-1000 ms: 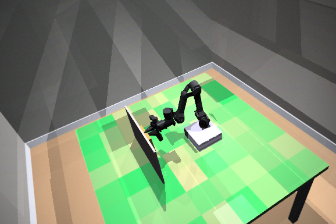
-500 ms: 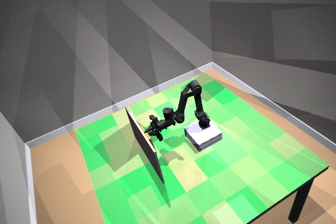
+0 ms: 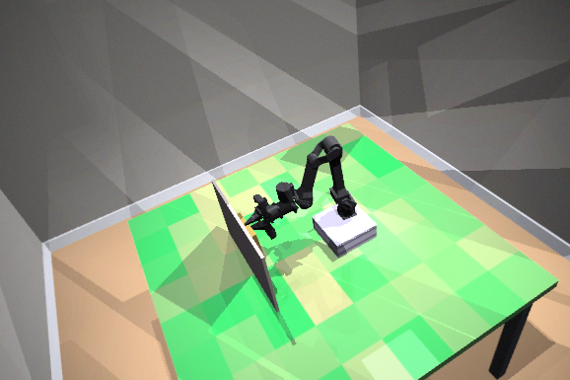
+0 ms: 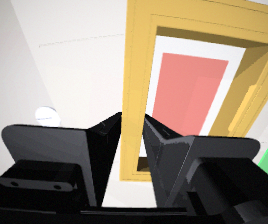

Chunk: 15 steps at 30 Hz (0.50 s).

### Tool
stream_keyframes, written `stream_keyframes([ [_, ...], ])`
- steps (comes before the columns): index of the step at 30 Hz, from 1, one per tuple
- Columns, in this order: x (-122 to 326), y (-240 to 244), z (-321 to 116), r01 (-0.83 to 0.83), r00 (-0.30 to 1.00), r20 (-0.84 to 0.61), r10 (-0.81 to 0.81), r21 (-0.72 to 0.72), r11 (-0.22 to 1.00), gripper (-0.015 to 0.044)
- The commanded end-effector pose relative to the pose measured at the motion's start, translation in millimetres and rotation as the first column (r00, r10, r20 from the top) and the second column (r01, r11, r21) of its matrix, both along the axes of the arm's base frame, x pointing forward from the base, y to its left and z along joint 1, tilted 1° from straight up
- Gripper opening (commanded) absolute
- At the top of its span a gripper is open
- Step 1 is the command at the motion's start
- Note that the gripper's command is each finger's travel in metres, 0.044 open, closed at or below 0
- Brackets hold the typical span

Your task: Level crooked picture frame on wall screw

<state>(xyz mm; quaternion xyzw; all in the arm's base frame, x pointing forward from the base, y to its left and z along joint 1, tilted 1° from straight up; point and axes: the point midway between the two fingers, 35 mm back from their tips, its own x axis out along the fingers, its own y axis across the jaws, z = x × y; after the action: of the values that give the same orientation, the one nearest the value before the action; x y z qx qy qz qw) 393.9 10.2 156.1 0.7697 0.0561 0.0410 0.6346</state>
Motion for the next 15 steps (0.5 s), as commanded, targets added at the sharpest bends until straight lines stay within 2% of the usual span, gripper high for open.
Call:
stream_keyframes([
  [1, 0.4, -0.9, 8.8, 0.001, 1.000, 0.026, -0.001, 0.001, 1.000, 0.0000],
  [15, 0.5, -1.3, 10.5, 0.001, 1.000, 0.026, -0.001, 0.001, 1.000, 0.0000],
])
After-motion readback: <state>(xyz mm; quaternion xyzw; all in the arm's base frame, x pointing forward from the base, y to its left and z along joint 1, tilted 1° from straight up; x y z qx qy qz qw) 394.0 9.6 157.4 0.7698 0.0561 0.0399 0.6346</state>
